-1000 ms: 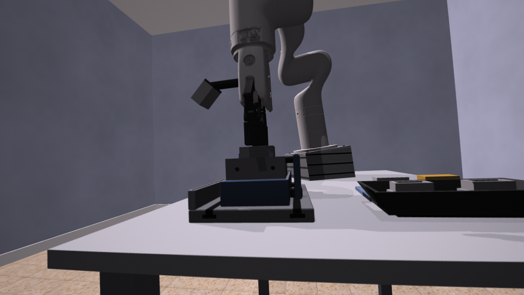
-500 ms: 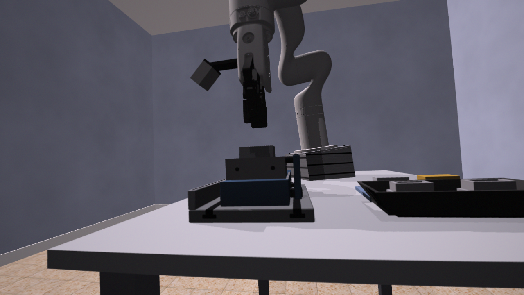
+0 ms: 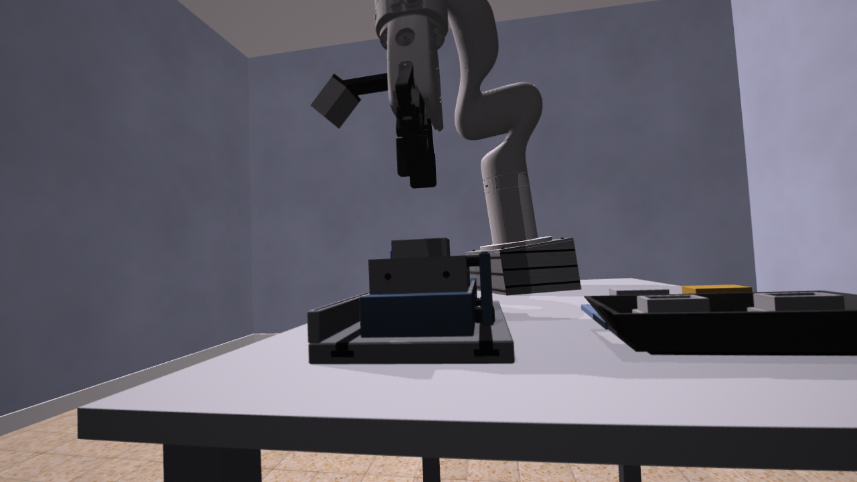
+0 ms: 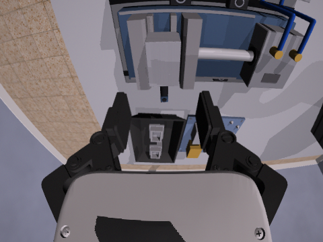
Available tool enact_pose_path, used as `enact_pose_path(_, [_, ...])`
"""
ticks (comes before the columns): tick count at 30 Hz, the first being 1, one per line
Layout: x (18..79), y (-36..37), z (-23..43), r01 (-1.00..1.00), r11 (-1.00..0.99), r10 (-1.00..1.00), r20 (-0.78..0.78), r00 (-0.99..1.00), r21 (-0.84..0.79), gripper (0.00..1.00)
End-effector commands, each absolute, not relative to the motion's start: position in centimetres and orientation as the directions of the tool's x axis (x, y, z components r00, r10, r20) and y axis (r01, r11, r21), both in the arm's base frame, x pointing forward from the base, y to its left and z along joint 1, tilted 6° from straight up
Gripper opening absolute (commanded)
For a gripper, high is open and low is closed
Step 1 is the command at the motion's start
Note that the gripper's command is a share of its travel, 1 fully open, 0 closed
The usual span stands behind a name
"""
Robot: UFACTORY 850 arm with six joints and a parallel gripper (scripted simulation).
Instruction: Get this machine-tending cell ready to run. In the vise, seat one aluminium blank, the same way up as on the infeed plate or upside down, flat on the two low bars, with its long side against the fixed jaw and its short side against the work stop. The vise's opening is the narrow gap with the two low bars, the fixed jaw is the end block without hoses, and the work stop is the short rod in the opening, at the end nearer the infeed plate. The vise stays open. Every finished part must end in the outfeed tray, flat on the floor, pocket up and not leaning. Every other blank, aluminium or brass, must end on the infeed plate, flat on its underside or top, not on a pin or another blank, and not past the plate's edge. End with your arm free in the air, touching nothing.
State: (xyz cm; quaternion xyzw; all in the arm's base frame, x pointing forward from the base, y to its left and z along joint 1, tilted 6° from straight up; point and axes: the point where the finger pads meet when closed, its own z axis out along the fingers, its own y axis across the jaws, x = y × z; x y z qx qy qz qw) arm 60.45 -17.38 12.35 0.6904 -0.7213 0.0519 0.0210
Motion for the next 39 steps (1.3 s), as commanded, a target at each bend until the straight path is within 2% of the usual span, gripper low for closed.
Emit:
enact_pose_path(1, [60.53, -17.38, 12.60, -0.998, 0.041, -0.994, 0.102, -0.046, -0.048, 0.69])
enact_pose_path(3, [60.53, -17.38, 12.60, -0.998, 0.041, -0.994, 0.102, -0.046, -0.048, 0.69])
enact_pose_path(4, [60.53, -17.38, 12.60, -0.998, 0.041, -0.994, 0.102, -0.046, -0.048, 0.00])
enact_pose_path(39, [60.53, -17.38, 12.60, -0.998, 0.041, -0.994, 0.102, -0.046, -0.048, 0.00])
